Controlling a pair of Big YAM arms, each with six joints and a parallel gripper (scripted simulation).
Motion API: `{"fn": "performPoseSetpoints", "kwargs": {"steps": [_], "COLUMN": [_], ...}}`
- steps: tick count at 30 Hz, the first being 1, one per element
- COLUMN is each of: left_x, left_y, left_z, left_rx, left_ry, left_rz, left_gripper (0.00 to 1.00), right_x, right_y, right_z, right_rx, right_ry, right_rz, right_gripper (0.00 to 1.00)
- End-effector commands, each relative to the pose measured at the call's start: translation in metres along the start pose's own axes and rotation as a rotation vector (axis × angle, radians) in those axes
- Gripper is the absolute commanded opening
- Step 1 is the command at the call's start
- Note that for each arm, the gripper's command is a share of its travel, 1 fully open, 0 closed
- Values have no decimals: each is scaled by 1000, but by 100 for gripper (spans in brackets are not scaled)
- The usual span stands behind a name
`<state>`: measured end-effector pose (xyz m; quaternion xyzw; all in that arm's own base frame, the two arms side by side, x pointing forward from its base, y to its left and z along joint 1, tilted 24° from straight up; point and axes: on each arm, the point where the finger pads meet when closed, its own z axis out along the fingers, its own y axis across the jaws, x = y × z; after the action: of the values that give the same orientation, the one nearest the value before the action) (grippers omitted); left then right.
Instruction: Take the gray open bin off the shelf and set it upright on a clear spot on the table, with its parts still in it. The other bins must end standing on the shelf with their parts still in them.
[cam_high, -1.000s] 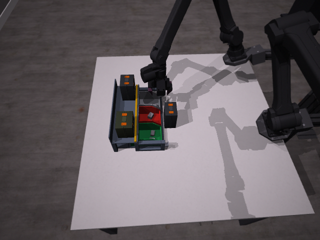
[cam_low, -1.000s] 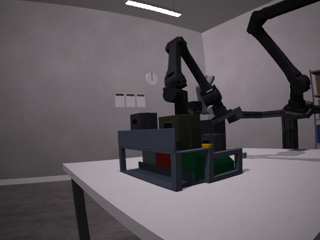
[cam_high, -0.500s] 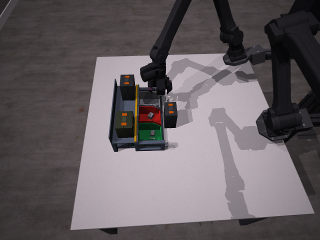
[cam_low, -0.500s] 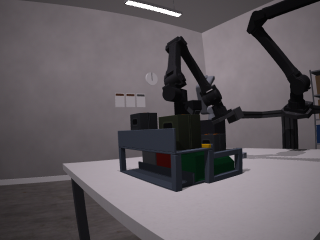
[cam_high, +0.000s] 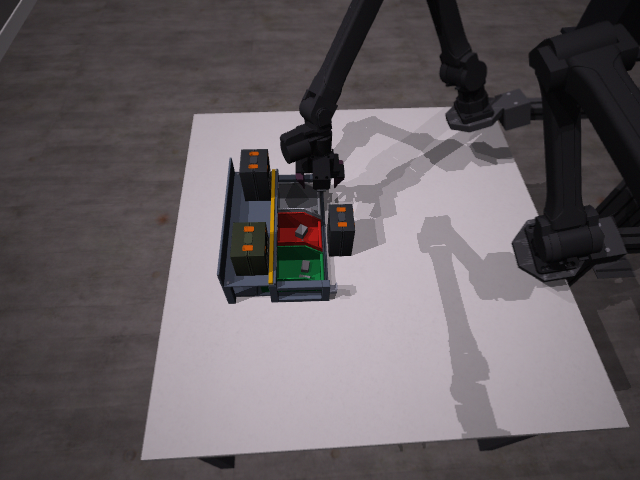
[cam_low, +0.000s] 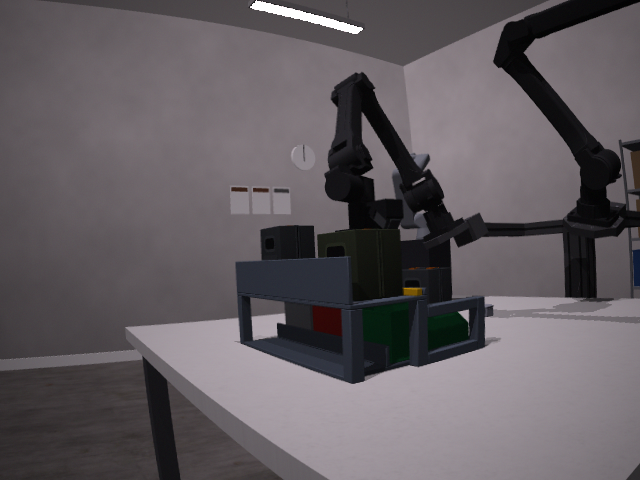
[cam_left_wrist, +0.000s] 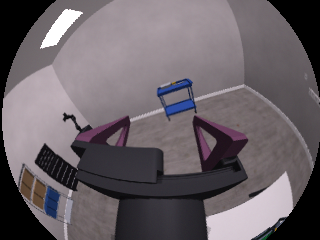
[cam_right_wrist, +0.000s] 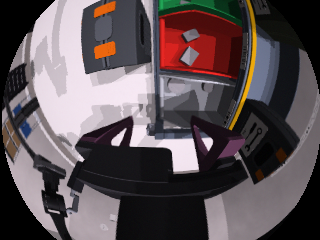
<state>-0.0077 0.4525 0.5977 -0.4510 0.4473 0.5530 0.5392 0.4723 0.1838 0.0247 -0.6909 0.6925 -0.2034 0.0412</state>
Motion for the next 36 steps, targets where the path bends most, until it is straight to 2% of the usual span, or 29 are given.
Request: {"fn": "performPoseSetpoints", "kwargs": {"steps": [1, 36], "left_x": [-14, -14], "left_y": [6, 6], "left_z": [-4, -4], "left_rx": [-14, -14], "left_ry": [-37, -37], "left_rz": [-6, -6], "left_gripper": [100, 100], "right_x": [-2, -1], "right_y": [2, 1], "right_z": [-10, -11], "right_rx": [3, 6], "right_ry": [-2, -3], "right_rz": [-3, -3], "right_gripper": [0, 0]}}
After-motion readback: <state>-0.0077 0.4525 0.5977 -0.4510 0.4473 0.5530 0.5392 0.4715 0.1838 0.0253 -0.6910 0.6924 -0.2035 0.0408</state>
